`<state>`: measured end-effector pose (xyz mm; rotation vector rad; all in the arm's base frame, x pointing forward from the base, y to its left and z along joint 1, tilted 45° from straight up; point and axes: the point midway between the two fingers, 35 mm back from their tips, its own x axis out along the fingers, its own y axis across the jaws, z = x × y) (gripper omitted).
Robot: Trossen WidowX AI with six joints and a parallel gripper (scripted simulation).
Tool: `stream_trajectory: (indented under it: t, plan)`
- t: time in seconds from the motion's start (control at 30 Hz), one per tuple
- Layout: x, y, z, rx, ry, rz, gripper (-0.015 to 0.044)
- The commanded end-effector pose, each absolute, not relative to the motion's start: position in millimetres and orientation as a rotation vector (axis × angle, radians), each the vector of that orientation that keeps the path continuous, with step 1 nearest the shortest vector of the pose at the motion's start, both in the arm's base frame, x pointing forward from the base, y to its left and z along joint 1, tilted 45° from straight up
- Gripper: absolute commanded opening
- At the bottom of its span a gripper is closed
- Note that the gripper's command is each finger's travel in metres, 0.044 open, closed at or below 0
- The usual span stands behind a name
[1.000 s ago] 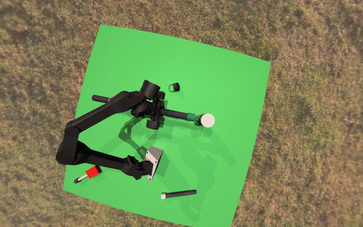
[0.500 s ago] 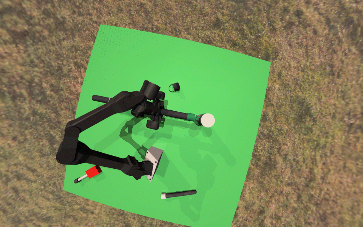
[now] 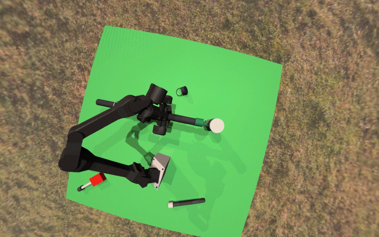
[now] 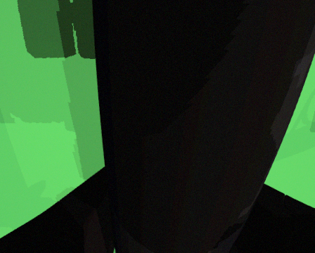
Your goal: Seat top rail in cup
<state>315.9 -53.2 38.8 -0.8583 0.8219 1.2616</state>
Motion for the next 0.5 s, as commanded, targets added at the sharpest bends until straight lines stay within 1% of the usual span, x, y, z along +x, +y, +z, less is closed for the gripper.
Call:
stream_trajectory:
  t: [0.0,0.47]
  plan:
    - [316.2,-56.3,39.2,-0.864,0.825,1.258,0.0000]
    - [316.5,-58.9,38.9,-0.867,0.827,1.257,0.0000]
